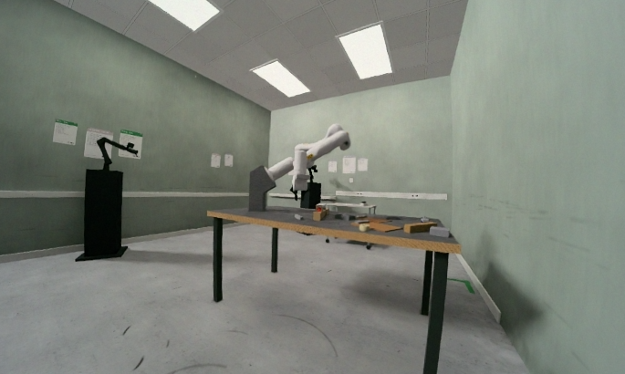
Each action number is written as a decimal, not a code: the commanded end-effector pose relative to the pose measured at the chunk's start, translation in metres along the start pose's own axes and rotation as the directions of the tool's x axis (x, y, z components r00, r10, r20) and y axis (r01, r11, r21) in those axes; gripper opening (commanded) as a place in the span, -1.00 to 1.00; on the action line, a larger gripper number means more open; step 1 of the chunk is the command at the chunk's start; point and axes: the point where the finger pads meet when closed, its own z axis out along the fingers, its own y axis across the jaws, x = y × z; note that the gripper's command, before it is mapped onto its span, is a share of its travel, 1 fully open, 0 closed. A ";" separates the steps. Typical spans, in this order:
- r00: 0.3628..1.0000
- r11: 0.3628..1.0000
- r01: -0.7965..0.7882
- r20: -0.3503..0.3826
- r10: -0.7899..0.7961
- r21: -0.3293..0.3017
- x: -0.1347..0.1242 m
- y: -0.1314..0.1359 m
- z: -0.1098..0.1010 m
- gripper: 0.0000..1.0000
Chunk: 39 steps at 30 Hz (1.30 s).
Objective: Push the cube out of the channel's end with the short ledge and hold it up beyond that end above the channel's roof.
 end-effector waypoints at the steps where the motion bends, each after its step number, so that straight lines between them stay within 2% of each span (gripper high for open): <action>1: 1.000 1.000 -0.001 -0.001 0.001 0.000 0.001 0.001 0.000 -0.22; 25: 1.000 1.000 -0.001 -0.001 0.001 0.000 0.001 0.001 0.003 -0.22; 30: 1.000 1.000 -0.001 -0.001 0.001 0.001 0.001 0.001 0.025 -0.22; 32: 1.000 1.000 -0.001 -0.001 0.001 0.001 0.001 0.001 0.025 -0.22; 39: 1.000 1.000 -0.001 -0.001 0.001 0.001 0.002 0.001 0.074 -0.22</action>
